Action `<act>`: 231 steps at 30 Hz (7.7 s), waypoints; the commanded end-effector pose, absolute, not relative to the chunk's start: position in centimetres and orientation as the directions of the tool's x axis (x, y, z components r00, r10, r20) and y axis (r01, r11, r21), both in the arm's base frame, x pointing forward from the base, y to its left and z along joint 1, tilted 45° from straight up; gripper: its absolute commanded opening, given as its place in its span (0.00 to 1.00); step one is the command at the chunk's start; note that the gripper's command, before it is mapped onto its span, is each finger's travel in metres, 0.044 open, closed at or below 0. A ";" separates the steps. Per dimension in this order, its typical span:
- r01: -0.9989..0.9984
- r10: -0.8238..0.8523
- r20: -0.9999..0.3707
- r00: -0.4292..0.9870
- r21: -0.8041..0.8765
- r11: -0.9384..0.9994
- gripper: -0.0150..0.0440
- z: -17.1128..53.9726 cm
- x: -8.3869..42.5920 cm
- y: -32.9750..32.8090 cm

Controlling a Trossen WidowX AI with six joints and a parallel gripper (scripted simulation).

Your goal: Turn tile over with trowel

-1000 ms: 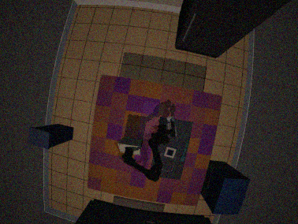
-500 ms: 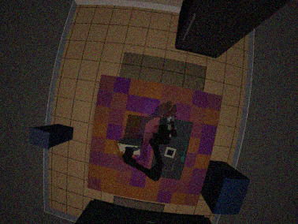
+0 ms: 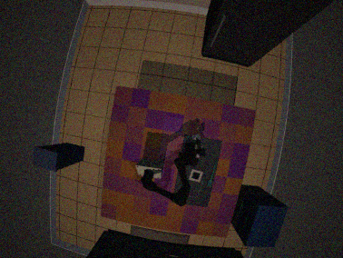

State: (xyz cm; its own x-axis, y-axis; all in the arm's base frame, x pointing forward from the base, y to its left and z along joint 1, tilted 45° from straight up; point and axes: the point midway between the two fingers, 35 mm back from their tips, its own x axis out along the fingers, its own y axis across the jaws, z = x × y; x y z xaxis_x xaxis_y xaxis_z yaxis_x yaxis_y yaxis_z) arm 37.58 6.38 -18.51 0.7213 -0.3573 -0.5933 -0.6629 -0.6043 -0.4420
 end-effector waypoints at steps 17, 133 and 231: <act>-0.665 -0.359 -0.597 0.717 -0.432 -0.610 0.56 -20.1 38.8 5.3; -0.642 -0.564 -0.395 0.725 -0.686 -0.344 0.25 -9.7 40.9 -4.4; -0.659 -0.606 -0.357 0.711 -0.639 -0.397 0.25 -0.4 40.0 -2.7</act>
